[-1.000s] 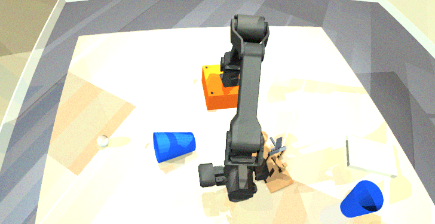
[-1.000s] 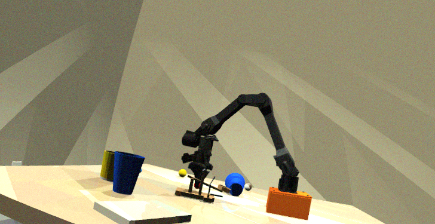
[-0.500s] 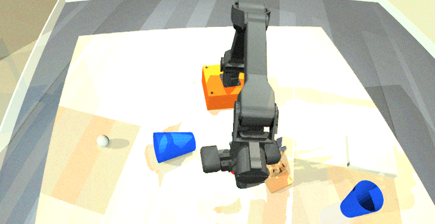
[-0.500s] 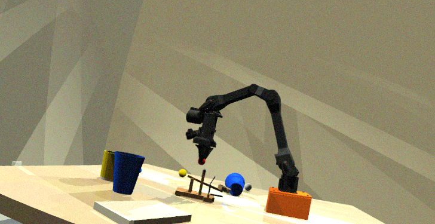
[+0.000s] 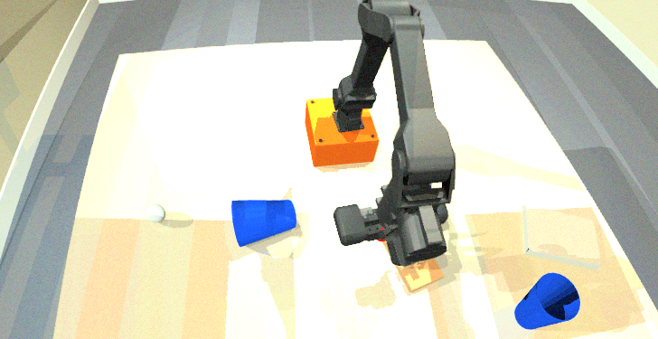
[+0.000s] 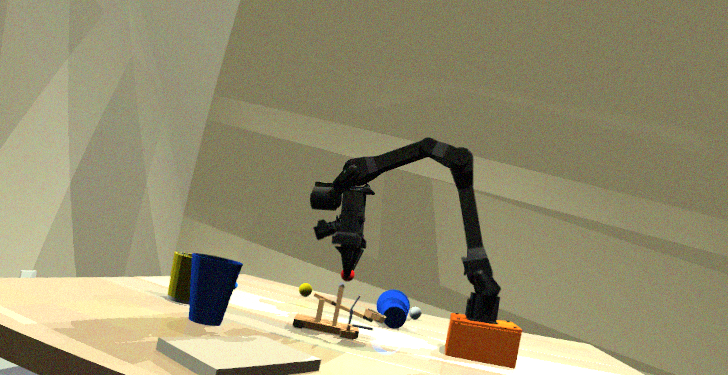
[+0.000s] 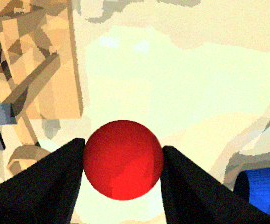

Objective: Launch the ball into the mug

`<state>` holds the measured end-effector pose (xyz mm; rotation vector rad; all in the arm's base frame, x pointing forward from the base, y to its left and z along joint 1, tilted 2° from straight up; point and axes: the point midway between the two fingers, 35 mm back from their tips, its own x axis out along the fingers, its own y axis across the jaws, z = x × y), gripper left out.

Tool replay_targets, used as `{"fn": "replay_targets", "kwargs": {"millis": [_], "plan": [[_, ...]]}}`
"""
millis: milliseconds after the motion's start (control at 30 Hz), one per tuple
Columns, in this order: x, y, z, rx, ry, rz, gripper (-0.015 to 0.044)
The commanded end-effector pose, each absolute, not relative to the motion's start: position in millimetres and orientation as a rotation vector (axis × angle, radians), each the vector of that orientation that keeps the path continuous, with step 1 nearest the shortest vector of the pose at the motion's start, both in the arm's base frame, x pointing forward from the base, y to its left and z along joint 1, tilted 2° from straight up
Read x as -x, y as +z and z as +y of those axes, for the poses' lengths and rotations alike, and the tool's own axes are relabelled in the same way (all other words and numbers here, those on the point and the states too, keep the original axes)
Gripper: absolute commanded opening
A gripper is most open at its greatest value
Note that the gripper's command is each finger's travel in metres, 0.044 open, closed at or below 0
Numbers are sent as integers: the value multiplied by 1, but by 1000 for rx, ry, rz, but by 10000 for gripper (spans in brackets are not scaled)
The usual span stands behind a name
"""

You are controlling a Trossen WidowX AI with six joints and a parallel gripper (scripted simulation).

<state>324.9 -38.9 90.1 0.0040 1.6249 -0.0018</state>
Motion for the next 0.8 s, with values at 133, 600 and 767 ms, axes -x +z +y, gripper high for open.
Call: {"fn": "replay_targets", "kwargs": {"millis": [133, 600, 767], "plan": [[-288, 74, 3, 53, 44, 1746, 0], [-244, 58, 36, 140, 78, 1864, 0], [-245, 45, 36, 140, 78, 1864, 0]]}}
